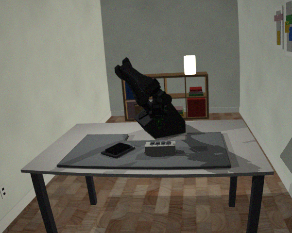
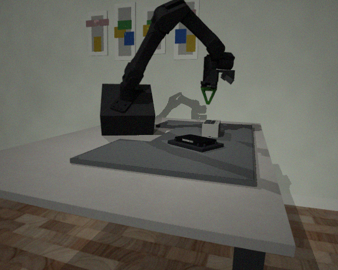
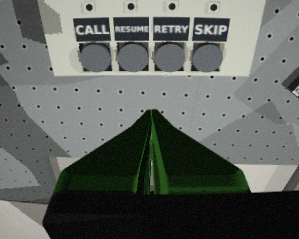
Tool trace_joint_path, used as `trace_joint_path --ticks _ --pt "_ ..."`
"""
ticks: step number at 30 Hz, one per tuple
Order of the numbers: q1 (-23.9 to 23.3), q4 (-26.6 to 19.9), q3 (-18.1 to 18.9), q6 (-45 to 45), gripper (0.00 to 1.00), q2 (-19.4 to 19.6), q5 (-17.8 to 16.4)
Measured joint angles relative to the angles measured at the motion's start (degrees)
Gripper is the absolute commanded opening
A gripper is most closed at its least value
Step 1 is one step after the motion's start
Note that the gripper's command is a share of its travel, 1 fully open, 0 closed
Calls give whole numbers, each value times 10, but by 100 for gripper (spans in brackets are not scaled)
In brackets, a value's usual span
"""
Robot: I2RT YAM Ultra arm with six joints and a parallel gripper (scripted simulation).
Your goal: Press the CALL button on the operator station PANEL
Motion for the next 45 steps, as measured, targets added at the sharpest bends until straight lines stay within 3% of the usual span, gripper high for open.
trace_joint_path --ticks 18,45 --pt "-7 13 -8 -6 0 0 1" --pt "-43 106 -55 -49 0 30 3"
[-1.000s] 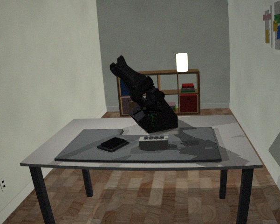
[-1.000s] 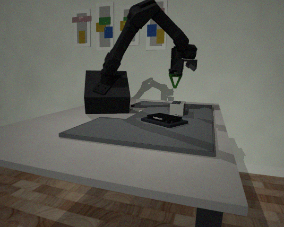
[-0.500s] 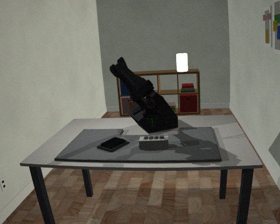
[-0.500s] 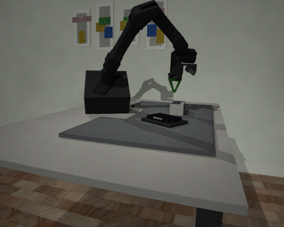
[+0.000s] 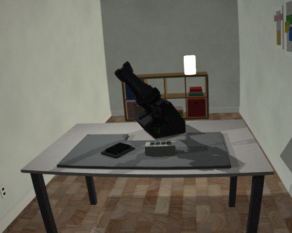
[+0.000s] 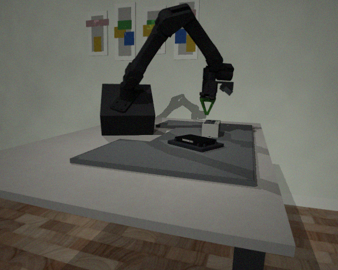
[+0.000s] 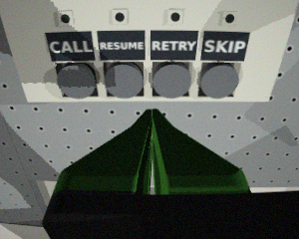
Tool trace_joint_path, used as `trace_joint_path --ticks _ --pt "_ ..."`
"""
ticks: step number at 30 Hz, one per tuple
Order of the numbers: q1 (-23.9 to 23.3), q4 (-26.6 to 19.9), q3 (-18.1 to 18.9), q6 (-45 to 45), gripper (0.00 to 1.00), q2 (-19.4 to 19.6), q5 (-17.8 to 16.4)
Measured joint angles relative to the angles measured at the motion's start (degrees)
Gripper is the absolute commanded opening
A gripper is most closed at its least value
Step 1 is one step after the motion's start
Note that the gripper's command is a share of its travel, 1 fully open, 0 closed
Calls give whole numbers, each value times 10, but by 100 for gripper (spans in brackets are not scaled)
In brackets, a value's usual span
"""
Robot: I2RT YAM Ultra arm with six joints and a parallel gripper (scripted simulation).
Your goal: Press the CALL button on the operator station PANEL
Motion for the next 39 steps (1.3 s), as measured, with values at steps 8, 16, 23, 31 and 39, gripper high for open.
trace_joint_path --ticks 8,16,23,31,39 --pt "0 13 0 -5 0 -1 0" --pt "0 14 0 -5 0 -1 0" --pt "0 14 0 -5 0 -1 0" --pt "0 14 0 -5 0 -1 0" --pt "0 14 0 -5 0 -1 0"
